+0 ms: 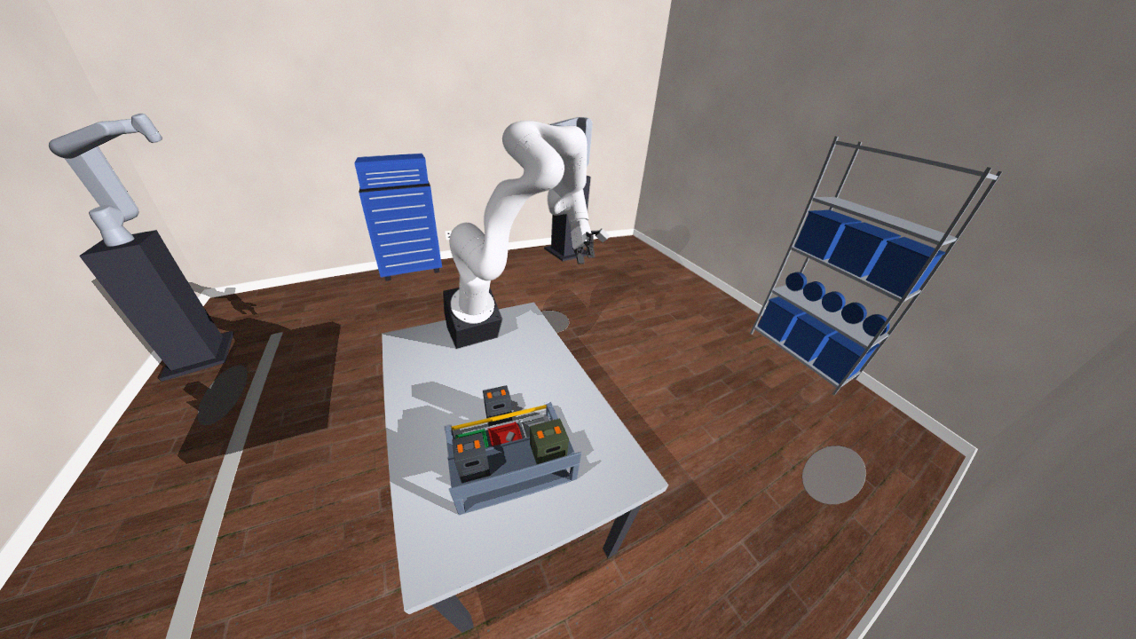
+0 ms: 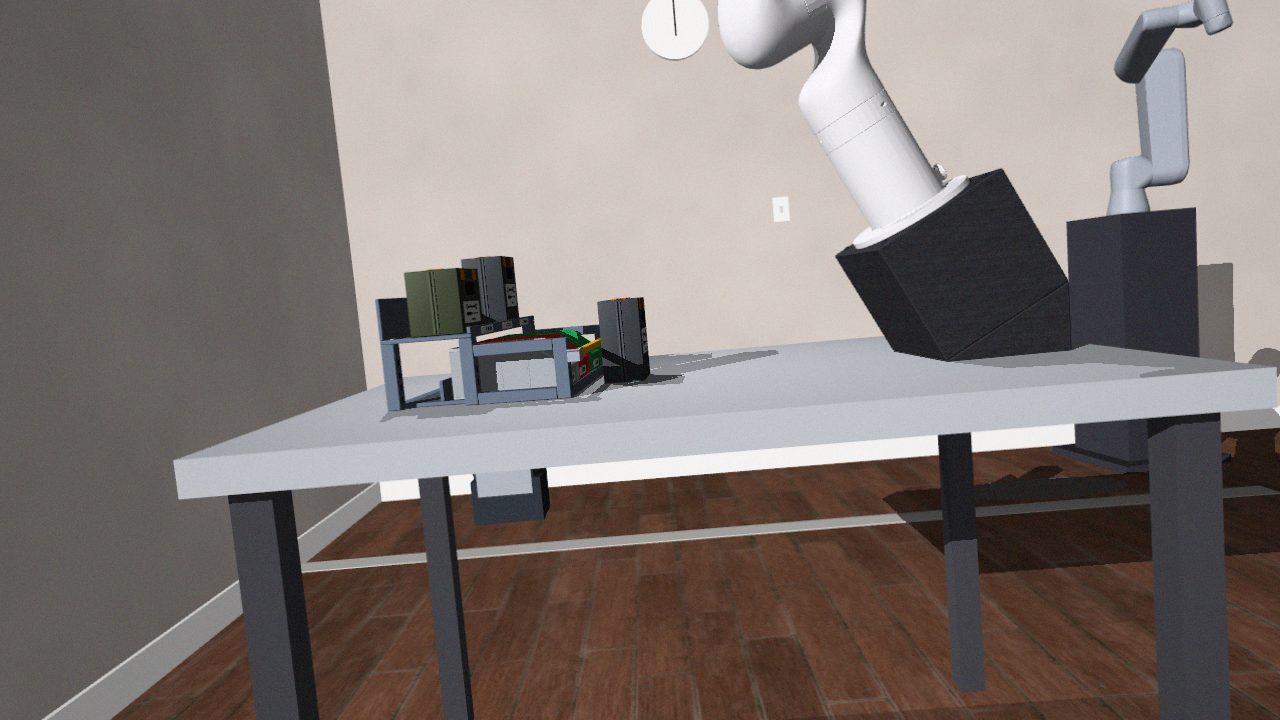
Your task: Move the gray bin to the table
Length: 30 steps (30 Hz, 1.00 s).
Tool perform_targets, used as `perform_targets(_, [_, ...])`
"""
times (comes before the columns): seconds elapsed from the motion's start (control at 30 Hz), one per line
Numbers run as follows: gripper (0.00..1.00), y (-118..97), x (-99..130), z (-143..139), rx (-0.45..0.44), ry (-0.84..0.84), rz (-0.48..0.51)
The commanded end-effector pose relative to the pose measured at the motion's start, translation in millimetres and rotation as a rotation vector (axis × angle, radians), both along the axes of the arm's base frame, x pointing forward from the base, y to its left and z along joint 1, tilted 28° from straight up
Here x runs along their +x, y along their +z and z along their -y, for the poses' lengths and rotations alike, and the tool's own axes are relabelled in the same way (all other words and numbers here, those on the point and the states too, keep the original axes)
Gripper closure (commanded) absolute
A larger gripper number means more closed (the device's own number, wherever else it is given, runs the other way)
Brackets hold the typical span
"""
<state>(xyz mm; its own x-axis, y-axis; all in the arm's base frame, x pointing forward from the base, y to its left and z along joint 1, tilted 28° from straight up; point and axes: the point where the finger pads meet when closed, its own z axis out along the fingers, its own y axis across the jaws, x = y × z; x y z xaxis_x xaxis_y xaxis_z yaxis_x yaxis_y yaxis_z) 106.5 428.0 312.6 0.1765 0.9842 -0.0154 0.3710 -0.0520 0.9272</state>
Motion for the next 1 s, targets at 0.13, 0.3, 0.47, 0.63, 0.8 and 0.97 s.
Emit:
perform_targets(0.13, [0.00,43.8,-19.4,-16.5,0.005,0.000,-0.001])
perform_targets(0.3, [0.00,43.8,-19.4,-16.5,0.005,0.000,-0.001])
perform_targets(0.47, [0.00,43.5,-19.3,-16.3,0.004,0.000,-0.001])
perform_targets(0.63, [0.00,43.5,-19.3,-16.3,0.004,0.000,-0.001])
perform_targets(0.8, [0.00,43.5,-19.3,-16.3,0.004,0.000,-0.001])
perform_targets(0.97, [0.00,43.5,-19.3,-16.3,0.004,0.000,-0.001])
